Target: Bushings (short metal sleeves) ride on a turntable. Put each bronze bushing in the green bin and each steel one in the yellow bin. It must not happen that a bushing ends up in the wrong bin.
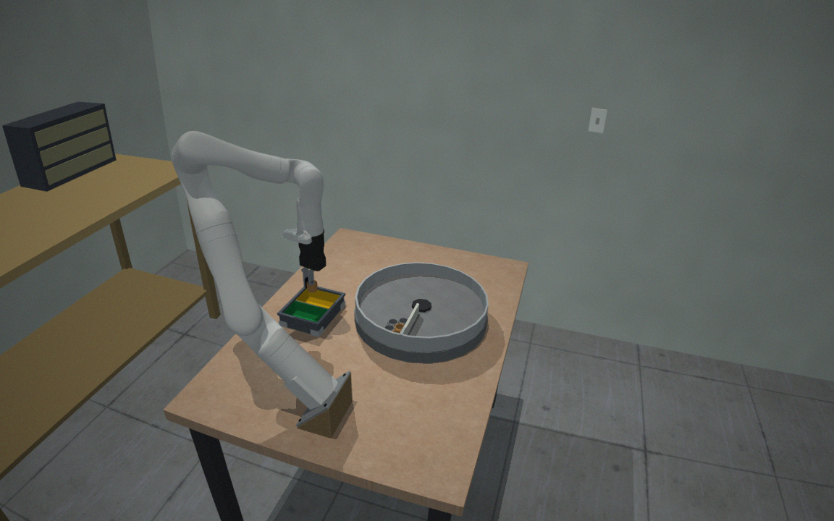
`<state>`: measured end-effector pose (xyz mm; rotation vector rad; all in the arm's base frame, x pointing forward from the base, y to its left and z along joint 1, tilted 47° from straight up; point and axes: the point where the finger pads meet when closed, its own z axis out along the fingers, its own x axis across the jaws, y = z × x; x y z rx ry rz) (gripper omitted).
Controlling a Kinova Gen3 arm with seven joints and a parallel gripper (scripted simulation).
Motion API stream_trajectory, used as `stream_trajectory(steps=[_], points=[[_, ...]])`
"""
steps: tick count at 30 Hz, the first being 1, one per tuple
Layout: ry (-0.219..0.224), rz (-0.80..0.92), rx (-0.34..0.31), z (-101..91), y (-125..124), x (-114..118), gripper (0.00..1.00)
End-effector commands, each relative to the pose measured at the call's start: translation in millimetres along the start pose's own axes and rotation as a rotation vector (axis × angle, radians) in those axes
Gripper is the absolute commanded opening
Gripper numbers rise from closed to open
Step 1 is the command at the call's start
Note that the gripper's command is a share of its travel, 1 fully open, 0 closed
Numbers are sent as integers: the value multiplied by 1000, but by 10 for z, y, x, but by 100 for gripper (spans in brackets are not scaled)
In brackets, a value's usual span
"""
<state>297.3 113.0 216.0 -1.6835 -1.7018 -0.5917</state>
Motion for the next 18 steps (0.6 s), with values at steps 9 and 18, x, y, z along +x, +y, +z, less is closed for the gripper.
stream_trajectory(steps=[9, 18], points=[[0, 0, -2, 221, 4, -2, 0], [0, 0, -2, 447, 5, -2, 0]])
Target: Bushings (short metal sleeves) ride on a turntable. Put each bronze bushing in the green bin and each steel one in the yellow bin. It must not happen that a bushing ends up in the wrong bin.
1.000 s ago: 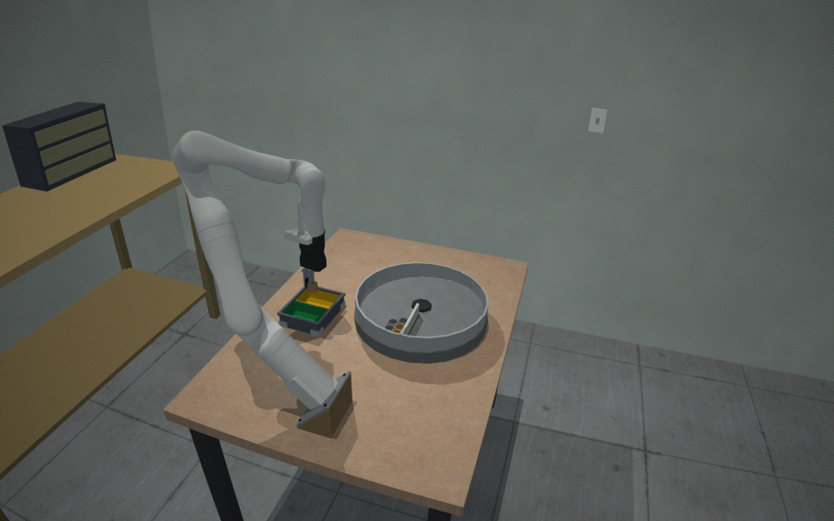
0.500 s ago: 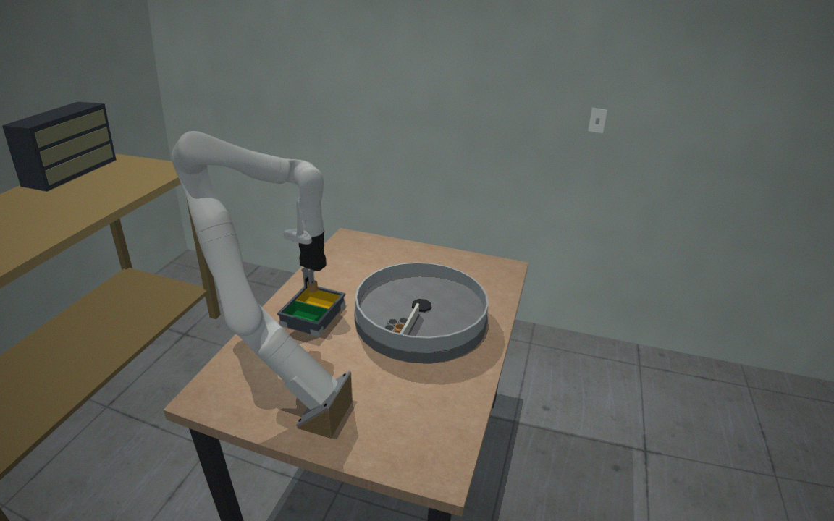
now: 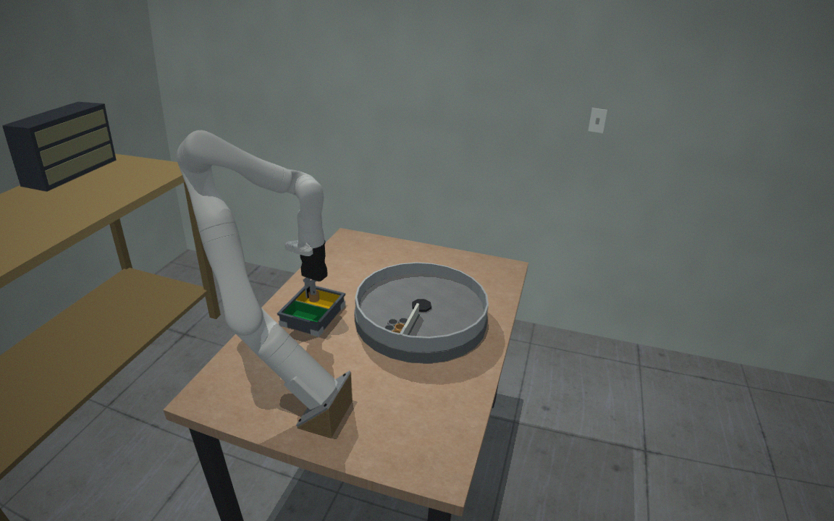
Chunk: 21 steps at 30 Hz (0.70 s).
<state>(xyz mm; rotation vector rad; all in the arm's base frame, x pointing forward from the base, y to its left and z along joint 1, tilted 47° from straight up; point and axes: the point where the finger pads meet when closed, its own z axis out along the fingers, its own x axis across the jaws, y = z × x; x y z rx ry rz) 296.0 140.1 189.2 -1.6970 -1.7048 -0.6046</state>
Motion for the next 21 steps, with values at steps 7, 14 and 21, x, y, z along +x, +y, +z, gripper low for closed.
stream_trajectory(steps=[7, 14, 21], points=[[4, 1, 15, 203, -40, 7, 0], [4, 1, 15, 384, -43, 7, 0], [4, 1, 15, 519, -45, 8, 0]])
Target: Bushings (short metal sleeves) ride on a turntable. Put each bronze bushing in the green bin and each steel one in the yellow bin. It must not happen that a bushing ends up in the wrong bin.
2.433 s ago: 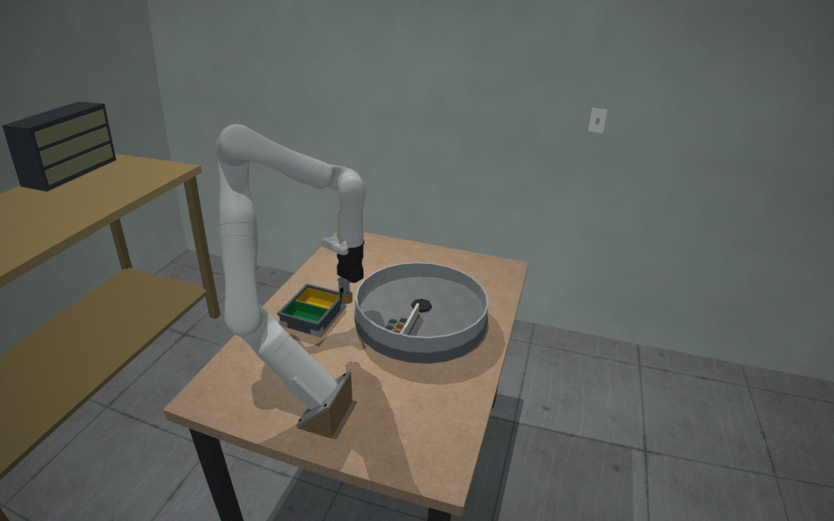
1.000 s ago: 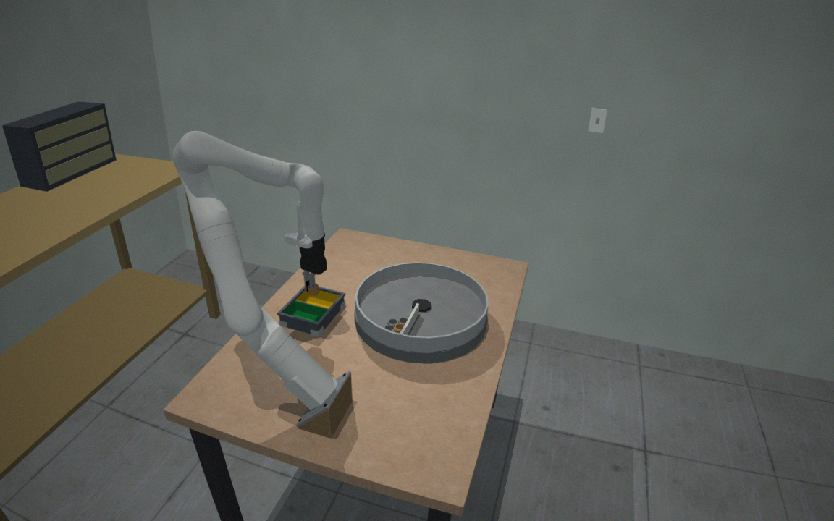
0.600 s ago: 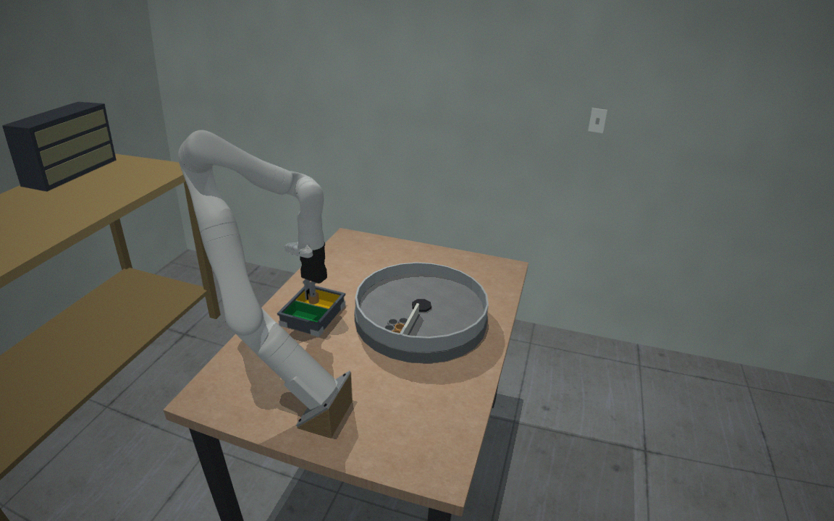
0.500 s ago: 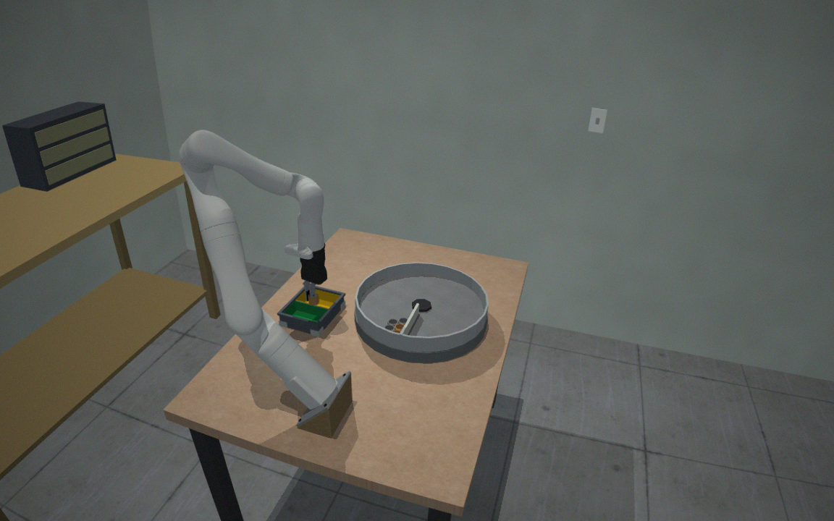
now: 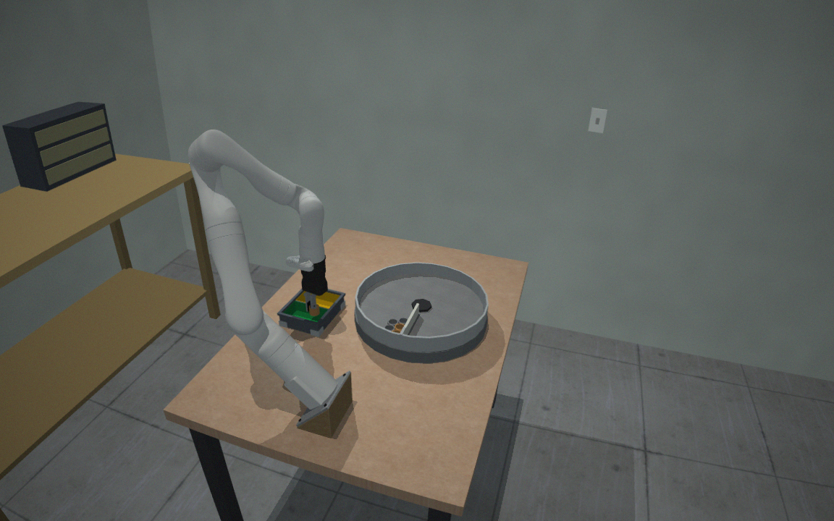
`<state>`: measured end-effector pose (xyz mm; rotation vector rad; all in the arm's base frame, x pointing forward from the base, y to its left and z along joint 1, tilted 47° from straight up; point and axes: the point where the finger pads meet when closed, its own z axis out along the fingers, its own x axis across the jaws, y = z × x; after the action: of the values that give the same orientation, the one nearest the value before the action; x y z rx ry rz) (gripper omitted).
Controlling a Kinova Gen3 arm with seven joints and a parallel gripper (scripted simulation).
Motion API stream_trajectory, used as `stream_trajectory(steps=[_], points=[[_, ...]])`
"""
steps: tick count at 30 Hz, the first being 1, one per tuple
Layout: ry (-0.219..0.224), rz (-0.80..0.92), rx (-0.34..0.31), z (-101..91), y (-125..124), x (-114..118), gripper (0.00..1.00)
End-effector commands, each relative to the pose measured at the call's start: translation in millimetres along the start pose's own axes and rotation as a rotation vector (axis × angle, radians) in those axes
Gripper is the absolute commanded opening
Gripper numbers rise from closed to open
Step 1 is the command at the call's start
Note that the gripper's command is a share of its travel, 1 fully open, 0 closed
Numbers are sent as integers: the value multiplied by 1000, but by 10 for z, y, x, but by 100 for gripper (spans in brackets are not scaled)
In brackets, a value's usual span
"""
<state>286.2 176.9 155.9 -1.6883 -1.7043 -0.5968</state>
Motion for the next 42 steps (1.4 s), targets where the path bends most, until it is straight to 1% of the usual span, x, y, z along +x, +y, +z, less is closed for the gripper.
stream_trajectory(steps=[1, 8, 13, 18, 23, 31, 42], points=[[2, 1, 5, 15, -8, -2, 0], [2, 1, 5, 15, -8, -2, 0], [2, 1, 4, 75, -7, 0, 0], [2, 1, 4, 75, -7, 0, 0], [2, 1, 5, 136, -8, 1, 0], [2, 1, 5, 136, -8, 1, 0], [2, 1, 4, 207, -8, 2, 0]])
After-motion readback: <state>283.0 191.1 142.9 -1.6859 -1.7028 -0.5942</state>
